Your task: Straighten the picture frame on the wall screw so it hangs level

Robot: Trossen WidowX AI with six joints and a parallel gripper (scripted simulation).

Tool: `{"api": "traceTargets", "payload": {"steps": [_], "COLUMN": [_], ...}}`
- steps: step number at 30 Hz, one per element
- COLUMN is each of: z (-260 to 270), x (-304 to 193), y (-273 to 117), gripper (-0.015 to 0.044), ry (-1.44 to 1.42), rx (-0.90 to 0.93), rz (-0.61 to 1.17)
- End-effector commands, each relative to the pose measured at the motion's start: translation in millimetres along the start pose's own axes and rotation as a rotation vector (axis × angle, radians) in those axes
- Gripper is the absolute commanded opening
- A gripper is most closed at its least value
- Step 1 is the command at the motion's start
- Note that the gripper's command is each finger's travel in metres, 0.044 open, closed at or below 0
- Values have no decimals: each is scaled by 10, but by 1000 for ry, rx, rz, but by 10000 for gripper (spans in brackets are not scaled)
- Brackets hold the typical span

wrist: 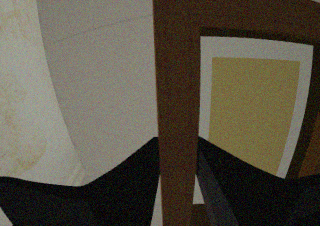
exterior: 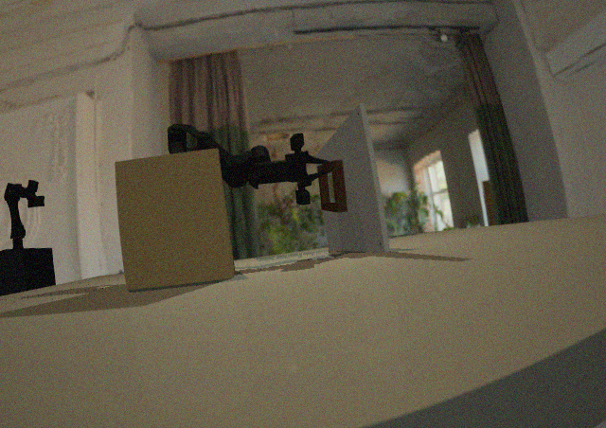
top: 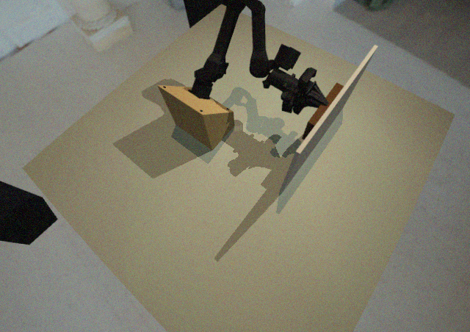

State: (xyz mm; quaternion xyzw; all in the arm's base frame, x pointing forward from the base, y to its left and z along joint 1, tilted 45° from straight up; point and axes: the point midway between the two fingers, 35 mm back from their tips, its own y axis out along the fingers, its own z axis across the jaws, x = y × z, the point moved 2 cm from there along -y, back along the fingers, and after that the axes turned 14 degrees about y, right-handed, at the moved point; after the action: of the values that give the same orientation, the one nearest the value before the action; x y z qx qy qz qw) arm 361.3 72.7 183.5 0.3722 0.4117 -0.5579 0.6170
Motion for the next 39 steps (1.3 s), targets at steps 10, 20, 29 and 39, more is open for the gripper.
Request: {"api": "traceTargets", "payload": {"steps": [10, 20, 29, 39], "z": [21, 22, 27, 29], "x": [-26, -35, -46, -57], "y": [2, 2, 2, 2], "gripper": [0, 0, 0, 0], "ry": [-3, -3, -3, -3], "rx": [11, 11, 11, 11], "rz": [8, 8, 8, 8]}}
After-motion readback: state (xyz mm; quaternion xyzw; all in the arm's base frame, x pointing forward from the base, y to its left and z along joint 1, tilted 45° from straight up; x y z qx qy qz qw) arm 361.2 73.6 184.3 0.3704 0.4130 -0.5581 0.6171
